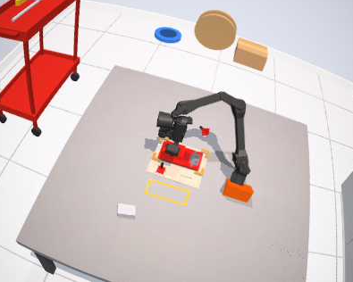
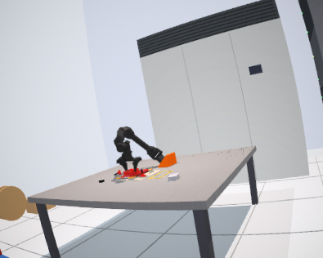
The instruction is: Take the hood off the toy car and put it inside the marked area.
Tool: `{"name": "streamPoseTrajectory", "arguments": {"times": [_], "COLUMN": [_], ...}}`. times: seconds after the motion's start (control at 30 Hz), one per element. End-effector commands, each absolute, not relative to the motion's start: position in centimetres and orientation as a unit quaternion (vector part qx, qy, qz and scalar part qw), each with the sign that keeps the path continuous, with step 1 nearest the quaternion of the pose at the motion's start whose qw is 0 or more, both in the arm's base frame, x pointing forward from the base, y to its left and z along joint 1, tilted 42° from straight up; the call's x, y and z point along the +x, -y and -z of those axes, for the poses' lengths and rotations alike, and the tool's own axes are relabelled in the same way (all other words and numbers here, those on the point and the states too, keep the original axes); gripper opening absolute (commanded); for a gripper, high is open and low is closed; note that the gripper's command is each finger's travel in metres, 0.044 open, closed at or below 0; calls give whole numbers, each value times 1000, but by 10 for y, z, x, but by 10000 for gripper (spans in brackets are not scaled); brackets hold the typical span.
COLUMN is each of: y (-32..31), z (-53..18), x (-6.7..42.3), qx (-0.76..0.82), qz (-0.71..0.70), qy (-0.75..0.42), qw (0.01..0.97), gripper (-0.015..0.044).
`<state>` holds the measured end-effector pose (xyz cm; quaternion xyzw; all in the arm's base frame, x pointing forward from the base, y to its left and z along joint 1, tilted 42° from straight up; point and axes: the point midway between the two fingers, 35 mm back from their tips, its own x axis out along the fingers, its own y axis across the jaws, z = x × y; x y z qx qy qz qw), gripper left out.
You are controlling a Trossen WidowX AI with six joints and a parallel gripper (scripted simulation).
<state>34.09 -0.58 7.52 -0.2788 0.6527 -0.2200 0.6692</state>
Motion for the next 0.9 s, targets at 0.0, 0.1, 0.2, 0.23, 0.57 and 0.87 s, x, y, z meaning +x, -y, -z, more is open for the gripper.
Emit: {"name": "streamPoseTrajectory", "arguments": {"times": [0.0, 0.1, 0.2, 0.23, 0.57, 0.87], "y": [4, 2, 1, 1, -4, -8], "z": [-78, -79, -80, -81, -86, -90], "x": [341, 341, 341, 341, 341, 341], "qx": [-276, -276, -276, -276, -276, -277], "qz": [220, 220, 220, 220, 220, 220], "qy": [-652, -652, -652, -652, -652, -652], "qw": [671, 671, 671, 671, 671, 671], "gripper": [0, 0, 0, 0, 0, 0]}}
